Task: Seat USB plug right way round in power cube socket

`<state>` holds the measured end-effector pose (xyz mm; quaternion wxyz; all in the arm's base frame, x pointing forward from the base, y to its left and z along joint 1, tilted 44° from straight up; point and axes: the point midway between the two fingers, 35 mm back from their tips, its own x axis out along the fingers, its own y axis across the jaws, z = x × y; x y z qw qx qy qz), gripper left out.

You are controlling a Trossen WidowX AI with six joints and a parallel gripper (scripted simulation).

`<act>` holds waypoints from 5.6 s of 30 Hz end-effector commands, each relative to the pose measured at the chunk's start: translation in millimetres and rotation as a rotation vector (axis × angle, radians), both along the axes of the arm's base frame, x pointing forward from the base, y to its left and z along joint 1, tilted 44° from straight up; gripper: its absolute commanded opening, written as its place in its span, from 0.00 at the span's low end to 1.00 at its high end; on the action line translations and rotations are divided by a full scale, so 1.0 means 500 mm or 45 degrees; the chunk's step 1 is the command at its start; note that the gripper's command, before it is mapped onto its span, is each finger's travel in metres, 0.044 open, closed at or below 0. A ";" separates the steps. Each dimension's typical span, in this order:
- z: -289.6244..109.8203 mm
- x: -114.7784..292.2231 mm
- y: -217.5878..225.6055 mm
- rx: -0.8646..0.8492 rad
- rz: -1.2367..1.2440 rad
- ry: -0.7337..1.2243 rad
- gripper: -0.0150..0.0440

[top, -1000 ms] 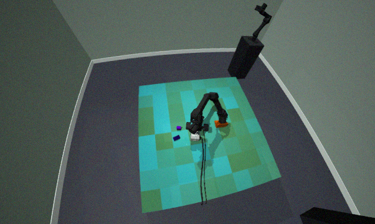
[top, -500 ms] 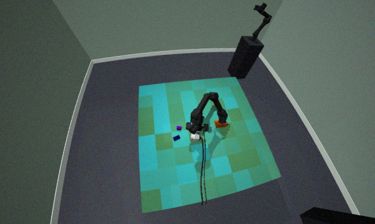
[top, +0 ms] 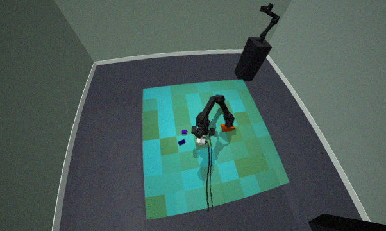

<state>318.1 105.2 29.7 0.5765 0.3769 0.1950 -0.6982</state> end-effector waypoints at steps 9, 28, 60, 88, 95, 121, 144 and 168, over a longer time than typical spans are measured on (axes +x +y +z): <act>-0.002 -0.002 -0.001 0.017 0.004 0.002 0.25; -0.007 -0.002 -0.002 0.031 0.010 0.002 0.25; -0.016 -0.002 -0.004 0.056 0.019 0.001 0.25; -0.021 -0.003 -0.008 0.062 0.022 0.000 0.25; -0.022 -0.003 -0.009 0.062 0.022 0.000 0.25; -0.027 -0.003 -0.013 0.062 0.022 0.000 0.25; -0.031 -0.004 -0.017 0.062 0.022 0.000 0.25; -0.035 -0.004 -0.021 0.062 0.022 0.000 0.25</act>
